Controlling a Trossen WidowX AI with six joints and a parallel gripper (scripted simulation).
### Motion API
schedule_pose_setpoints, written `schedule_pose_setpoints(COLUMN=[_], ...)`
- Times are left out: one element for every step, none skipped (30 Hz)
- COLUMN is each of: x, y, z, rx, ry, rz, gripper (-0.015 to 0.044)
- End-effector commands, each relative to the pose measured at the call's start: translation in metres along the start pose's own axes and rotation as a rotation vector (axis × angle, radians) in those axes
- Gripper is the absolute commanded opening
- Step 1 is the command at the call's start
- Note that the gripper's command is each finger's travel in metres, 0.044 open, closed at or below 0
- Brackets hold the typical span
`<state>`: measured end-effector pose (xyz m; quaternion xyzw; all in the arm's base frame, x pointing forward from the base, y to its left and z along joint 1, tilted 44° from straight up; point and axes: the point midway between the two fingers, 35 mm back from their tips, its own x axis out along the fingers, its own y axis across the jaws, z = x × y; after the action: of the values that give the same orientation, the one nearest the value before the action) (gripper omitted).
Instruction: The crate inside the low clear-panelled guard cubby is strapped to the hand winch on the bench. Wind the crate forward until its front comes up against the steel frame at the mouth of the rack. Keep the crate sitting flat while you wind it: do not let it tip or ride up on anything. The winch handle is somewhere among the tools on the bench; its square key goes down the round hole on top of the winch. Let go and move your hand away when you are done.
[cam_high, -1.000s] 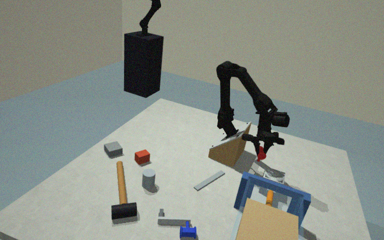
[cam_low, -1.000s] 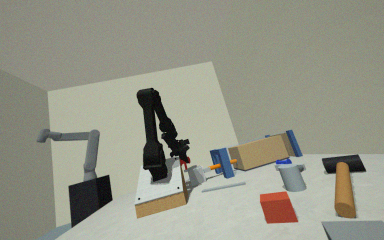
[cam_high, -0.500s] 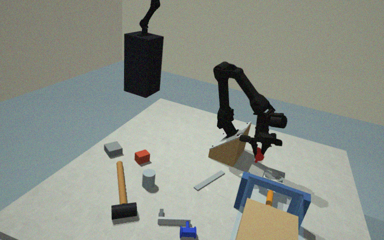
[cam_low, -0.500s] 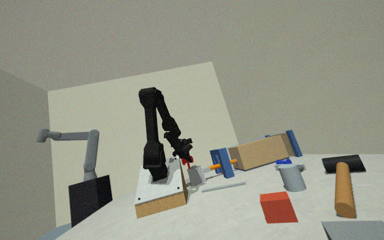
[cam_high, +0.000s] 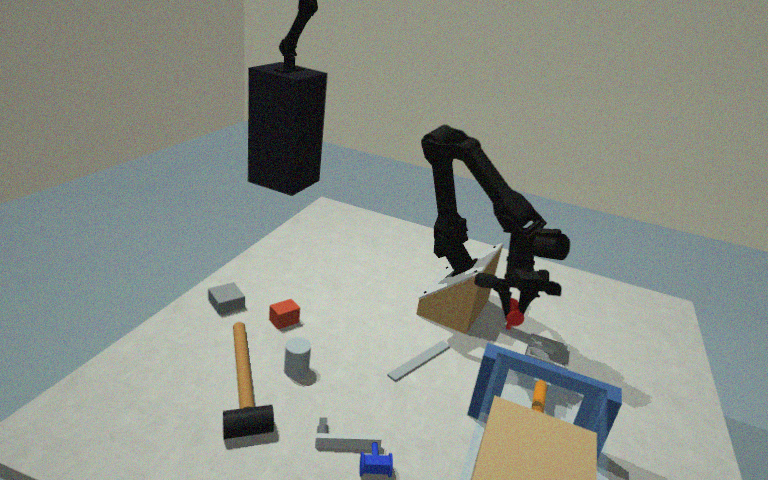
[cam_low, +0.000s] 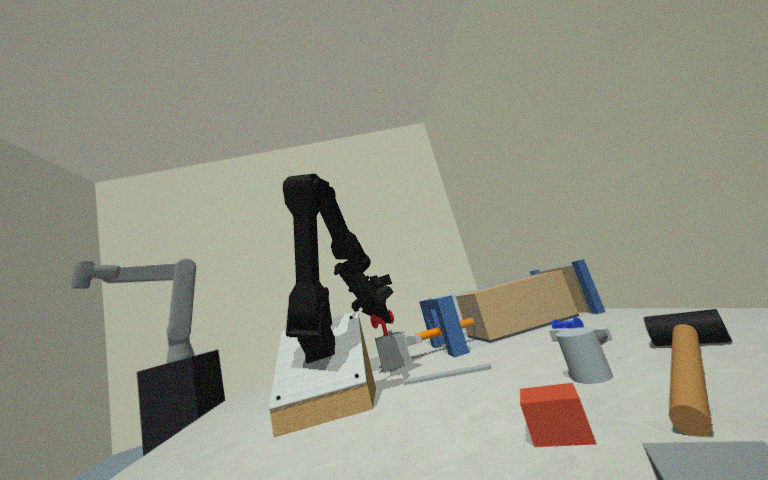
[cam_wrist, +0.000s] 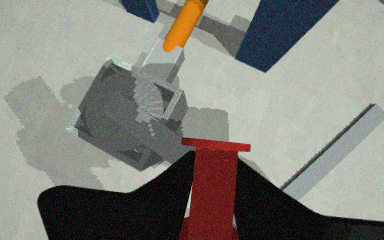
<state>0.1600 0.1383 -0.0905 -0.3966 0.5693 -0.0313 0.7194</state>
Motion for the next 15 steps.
schedule_pose_setpoints(x=[0.006,0.007,0.008,0.008,0.009,0.01,0.01,0.011,0.011,0.012,0.013,0.013,0.014,0.015,0.015], y=[-0.005,-0.005,-0.006,-0.007,-0.007,-0.008,-0.008,-0.009,-0.009,-0.01,-0.01,-0.01,-0.011,-0.011,-0.011], z=[0.008,0.01,0.011,0.012,0.013,0.015,0.016,0.018,0.019,0.021,0.022,0.023,0.024,0.026,0.027], rx=[0.011,0.011,0.011,0.011,0.011,0.011,0.011,0.011,0.012,0.012,0.012,0.012,0.012,0.012,0.012], ry=[-0.002,-0.002,-0.002,-0.002,-0.002,-0.002,-0.002,-0.002,-0.002,-0.002,-0.002,-0.002,-0.002,-0.003,-0.003], rz=[-0.007,-0.007,-0.007,-0.007,-0.007,-0.007,-0.007,-0.007,-0.008,-0.008,-0.008,-0.008,-0.008,-0.008,-0.008], gripper=[0.0,0.0,0.0,0.0,0.0,0.0,0.0,0.0,0.0,0.0,0.0,0.0,0.0,0.0,0.0])
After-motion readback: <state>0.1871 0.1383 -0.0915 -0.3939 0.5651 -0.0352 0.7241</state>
